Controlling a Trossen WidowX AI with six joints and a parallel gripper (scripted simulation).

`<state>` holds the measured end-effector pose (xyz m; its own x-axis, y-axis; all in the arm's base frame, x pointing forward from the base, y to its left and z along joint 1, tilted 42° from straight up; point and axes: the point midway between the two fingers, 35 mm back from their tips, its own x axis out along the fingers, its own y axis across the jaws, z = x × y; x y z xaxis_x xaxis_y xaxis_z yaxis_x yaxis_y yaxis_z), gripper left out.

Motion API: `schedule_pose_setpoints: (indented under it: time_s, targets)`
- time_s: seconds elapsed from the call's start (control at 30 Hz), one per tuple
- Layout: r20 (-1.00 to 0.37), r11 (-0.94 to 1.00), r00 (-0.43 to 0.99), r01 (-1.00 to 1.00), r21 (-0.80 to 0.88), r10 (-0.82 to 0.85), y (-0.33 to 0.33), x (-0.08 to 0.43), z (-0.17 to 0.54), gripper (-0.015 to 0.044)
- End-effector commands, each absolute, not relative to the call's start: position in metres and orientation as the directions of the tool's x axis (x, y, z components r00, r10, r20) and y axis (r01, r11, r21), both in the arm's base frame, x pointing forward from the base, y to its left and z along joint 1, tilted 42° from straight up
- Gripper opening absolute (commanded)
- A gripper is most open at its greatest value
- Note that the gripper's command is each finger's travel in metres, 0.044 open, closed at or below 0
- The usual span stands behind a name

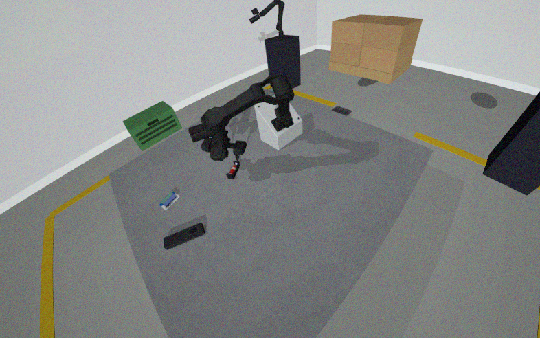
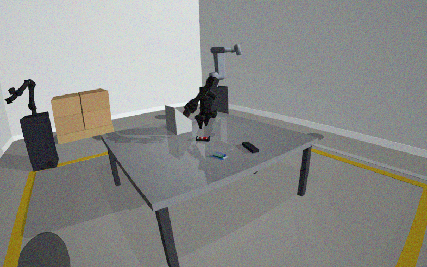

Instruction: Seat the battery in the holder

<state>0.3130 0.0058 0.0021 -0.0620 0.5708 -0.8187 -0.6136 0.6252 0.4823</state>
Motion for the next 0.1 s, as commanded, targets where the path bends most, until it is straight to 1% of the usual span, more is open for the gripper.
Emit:
schedule_pose_setpoints:
  time_s: [0.0, 0.07]
  targets:
    - [-0.822, 0.625, -0.063, -0.617, 0.478, 0.566, 0.0044, 0.3126, 0.0022, 0.0440]
    - [-0.822, 0.625, -0.063, -0.617, 0.478, 0.566, 0.0044, 0.3126, 0.0022, 0.0440]
